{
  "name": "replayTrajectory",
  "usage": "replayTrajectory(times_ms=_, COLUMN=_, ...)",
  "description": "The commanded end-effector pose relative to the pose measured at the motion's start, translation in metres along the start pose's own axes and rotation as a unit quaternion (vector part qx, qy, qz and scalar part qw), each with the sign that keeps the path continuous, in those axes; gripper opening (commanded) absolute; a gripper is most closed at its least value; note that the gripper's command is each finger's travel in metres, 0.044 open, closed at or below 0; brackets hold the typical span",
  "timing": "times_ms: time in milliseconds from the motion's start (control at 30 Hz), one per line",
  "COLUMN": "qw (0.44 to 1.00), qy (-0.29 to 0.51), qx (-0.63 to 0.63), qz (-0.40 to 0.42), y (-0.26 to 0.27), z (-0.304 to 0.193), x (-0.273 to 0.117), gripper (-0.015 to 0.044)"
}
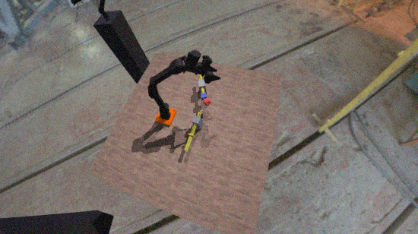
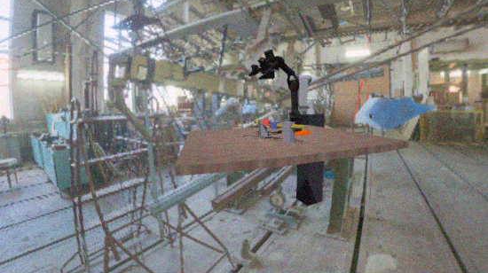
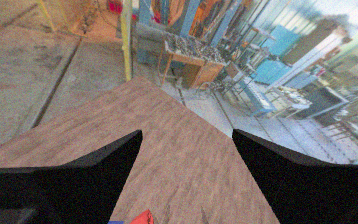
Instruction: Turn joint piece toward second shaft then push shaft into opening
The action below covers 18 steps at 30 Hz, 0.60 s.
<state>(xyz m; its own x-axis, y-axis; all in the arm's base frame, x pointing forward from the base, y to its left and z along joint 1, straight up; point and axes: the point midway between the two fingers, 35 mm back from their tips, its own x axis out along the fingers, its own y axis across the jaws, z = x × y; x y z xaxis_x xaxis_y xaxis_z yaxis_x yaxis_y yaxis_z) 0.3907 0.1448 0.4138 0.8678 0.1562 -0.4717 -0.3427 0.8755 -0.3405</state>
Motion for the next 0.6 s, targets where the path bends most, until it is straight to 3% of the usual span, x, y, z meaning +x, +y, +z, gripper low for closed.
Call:
replayTrajectory(times_ms=0, qw=0.998, qy=0.049, qx=0.028, qz=0.011, y=0.001, z=-0.02, x=0.019, gripper=0.044)
replayTrajectory(times_ms=567, qw=0.948, qy=0.266, qx=0.174, qz=0.023, y=-0.003, z=-0.114, x=0.062, gripper=0.044)
